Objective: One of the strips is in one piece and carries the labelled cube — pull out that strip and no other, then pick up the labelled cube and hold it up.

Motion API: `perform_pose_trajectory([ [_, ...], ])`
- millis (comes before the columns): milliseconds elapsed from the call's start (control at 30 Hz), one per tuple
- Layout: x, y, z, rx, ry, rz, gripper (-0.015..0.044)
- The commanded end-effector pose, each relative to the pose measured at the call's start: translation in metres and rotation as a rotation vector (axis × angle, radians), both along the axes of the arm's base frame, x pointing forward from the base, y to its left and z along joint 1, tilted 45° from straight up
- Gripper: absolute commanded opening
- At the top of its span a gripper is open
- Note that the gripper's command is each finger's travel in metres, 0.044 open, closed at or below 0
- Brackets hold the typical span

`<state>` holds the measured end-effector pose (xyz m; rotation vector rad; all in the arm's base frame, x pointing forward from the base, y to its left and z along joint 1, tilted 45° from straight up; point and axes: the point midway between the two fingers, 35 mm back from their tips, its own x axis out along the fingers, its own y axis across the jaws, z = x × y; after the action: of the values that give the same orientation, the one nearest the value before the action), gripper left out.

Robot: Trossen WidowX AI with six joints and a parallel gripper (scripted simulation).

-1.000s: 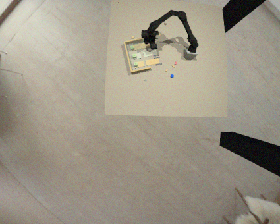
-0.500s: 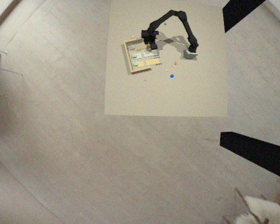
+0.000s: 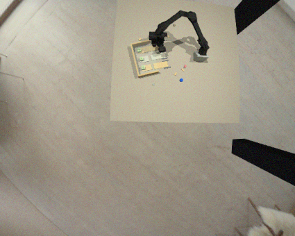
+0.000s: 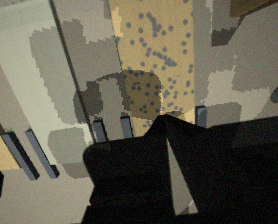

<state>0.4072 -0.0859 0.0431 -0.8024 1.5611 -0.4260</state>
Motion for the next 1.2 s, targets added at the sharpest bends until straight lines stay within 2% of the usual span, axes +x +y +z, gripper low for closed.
perform_pose_trajectory([
  [0,0.000,-0.004,-0.002,-0.001,0.001,-0.005,0.0000],
  [600,-0.025,-0.008,0.000,-0.001,0.002,-0.005,0.0000],
  [1167,-0.015,-0.001,0.006,-0.001,0.002,-0.005,0.0000],
])
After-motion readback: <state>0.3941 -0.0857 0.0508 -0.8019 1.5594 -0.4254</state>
